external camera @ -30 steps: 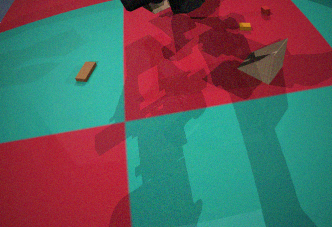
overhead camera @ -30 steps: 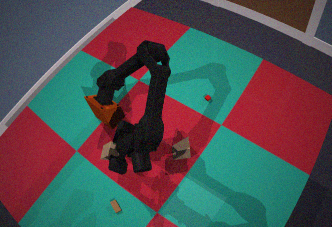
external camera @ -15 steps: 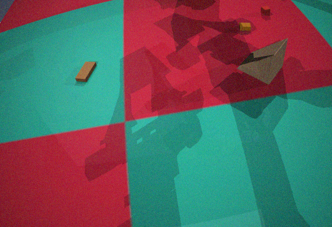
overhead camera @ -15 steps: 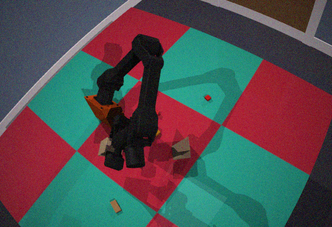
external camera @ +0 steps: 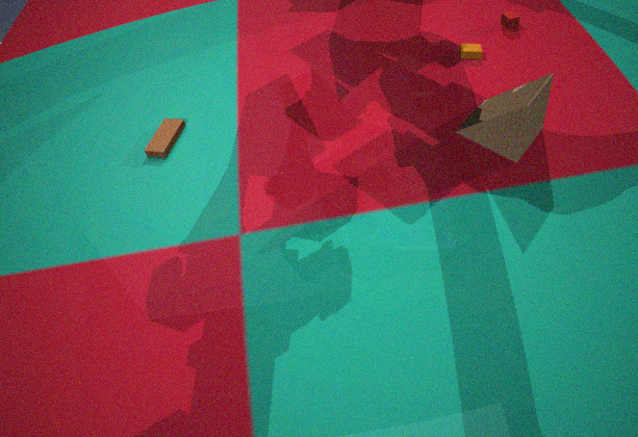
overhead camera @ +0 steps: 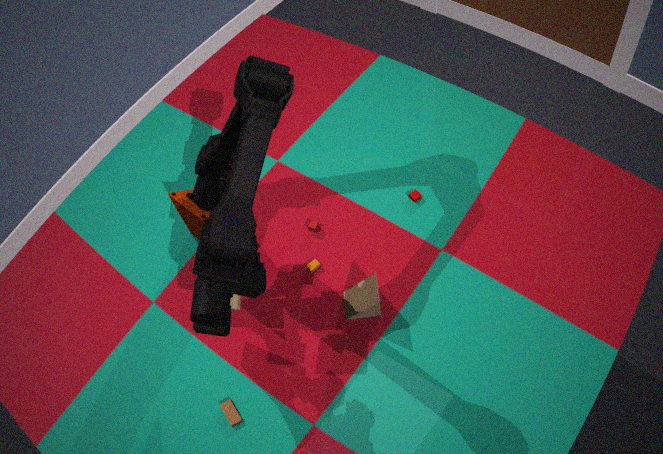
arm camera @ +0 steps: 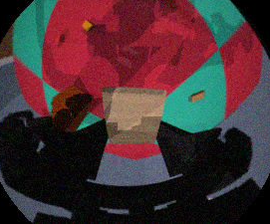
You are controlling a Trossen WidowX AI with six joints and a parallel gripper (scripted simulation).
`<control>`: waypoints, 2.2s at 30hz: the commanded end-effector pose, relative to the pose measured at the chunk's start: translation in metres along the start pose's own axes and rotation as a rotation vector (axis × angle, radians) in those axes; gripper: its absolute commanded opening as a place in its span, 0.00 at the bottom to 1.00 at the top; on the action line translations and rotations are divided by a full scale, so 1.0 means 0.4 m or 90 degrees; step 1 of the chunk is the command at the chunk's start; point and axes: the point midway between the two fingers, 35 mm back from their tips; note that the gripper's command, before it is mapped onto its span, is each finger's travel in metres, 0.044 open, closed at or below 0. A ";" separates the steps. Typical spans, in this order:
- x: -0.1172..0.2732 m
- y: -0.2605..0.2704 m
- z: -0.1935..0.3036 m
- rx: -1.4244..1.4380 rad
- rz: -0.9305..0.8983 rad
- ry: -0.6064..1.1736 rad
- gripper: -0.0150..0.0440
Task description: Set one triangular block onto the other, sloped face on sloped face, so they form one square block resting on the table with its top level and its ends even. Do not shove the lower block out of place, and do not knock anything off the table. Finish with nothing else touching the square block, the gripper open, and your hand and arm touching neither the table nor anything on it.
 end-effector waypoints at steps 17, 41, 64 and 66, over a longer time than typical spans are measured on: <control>0.033 -0.004 0.002 0.066 0.067 -0.195 0.25; 0.191 -0.002 -0.200 0.064 0.073 -0.193 0.25; 0.290 0.087 -0.383 0.069 0.064 -0.200 0.25; 0.279 0.085 -0.394 0.069 0.064 -0.200 0.25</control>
Point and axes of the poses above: the point midway between the two fingers, 35 mm back from their tips, its own x axis back along the fingers, its own y axis across the jaws, z = x × y, and after that the axes turned 2 degrees about -x, right-handed
